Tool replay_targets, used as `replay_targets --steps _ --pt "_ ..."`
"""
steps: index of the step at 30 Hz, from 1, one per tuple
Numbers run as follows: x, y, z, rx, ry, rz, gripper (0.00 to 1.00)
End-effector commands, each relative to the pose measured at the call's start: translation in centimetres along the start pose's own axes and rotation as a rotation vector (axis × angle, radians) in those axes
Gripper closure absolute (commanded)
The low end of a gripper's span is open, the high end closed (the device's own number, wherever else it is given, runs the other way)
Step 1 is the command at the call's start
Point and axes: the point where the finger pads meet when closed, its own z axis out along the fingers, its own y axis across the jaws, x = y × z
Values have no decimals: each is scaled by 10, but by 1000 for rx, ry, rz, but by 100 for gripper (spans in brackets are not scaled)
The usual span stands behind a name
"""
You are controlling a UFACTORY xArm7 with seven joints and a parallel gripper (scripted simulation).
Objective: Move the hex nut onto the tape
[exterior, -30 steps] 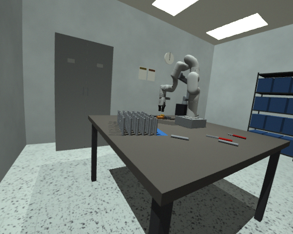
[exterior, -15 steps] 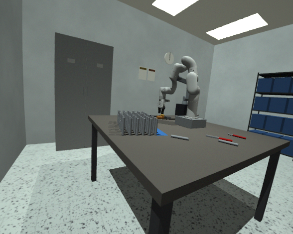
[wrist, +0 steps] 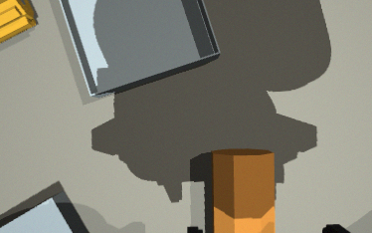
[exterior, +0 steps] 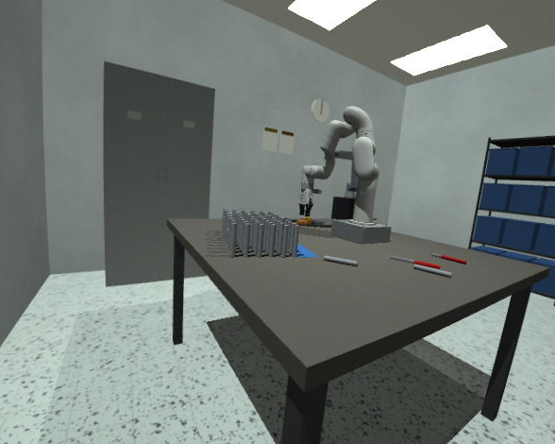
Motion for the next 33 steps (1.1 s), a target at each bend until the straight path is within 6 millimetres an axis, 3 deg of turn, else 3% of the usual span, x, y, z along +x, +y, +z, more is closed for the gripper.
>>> replay_targets --steps 1,33 --pt "-1 -1 0 4 -1 0 35" --pt "-1 -2 44 4 -1 0 35"
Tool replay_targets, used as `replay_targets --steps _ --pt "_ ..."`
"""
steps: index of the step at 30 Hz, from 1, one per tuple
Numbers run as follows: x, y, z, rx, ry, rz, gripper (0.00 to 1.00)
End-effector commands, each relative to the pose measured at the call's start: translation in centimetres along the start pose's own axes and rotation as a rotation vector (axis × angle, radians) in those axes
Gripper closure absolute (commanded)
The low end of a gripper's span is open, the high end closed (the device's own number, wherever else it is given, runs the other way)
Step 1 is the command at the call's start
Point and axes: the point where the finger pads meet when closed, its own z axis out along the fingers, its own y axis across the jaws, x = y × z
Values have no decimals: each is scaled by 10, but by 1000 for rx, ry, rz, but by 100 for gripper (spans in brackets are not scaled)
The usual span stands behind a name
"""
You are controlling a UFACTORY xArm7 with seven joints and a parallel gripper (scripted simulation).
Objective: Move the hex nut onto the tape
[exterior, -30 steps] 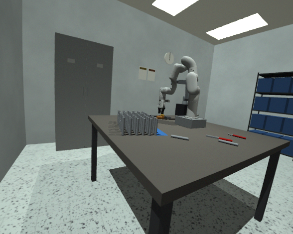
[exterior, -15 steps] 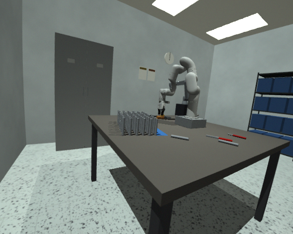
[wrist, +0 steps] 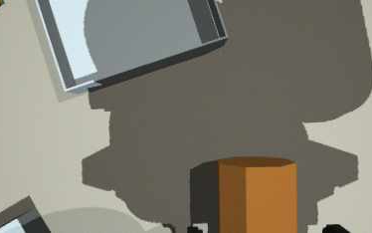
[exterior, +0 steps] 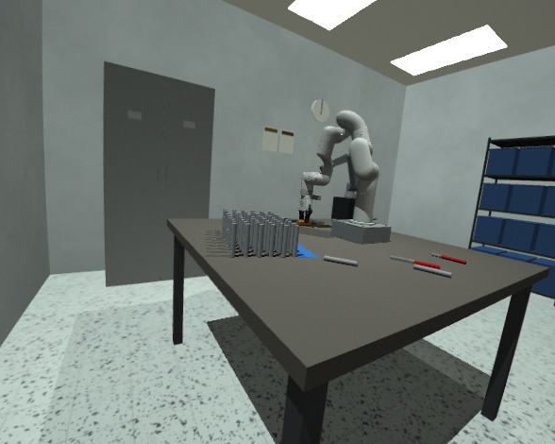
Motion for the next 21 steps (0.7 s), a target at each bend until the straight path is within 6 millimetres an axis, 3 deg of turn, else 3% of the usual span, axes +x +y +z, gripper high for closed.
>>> replay_targets --steps 1,21 --pt "-1 -2 6 4 -2 0 35" --pt "-1 -2 19 4 -2 0 35"
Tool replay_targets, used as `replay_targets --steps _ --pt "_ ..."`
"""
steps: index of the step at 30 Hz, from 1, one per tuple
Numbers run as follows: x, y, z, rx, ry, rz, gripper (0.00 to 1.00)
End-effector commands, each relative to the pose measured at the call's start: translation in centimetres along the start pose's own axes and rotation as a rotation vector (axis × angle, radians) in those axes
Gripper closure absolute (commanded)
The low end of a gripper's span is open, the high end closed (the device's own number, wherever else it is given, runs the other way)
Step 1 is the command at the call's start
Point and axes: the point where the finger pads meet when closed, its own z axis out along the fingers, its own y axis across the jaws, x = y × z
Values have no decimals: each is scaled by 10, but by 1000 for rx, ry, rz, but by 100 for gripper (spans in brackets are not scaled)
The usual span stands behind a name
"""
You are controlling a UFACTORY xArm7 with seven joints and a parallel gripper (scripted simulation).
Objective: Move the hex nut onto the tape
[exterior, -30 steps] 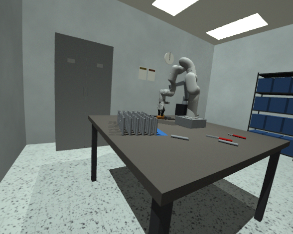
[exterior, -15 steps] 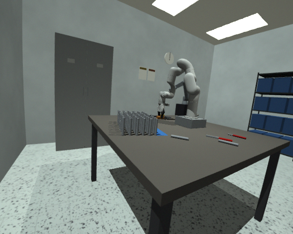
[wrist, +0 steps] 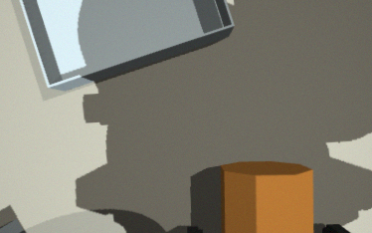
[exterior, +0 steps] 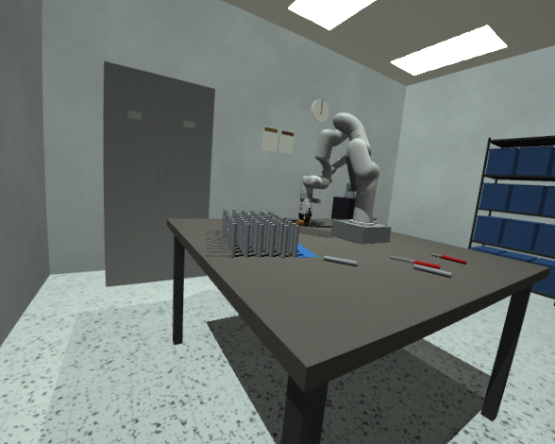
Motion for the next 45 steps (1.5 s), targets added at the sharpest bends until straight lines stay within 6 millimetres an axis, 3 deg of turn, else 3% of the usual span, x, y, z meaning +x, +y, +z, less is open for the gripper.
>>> replay_targets --steps 1,9,10,45 --pt "-1 -2 0 4 -1 0 35" --pt "-1 -2 0 4 -1 0 35" --pt "-1 -2 0 4 -1 0 100" --pt "-1 -2 0 4 -1 0 100"
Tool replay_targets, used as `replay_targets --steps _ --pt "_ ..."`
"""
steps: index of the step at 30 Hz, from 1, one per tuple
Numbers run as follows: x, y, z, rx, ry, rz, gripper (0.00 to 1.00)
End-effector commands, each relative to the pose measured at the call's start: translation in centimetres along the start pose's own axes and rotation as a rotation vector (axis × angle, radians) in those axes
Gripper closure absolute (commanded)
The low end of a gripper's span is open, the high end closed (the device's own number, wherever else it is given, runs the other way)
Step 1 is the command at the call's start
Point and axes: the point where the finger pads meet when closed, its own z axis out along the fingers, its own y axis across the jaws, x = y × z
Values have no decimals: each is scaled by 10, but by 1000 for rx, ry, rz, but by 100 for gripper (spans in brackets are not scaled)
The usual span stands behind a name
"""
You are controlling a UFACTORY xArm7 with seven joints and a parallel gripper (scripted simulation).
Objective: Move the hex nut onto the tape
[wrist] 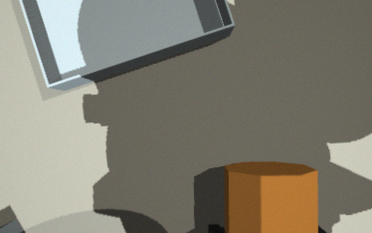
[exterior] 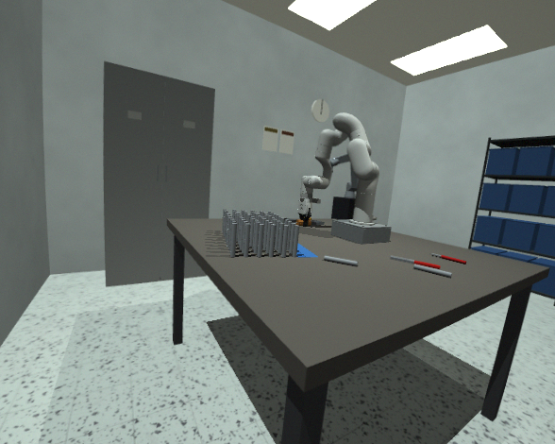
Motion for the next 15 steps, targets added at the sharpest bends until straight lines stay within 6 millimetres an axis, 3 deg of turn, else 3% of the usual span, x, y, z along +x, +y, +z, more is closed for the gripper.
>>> replay_targets --steps 1,15 --pt "0 -1 -1 3 -1 0 100" --pt "0 -1 -16 3 -1 0 100"
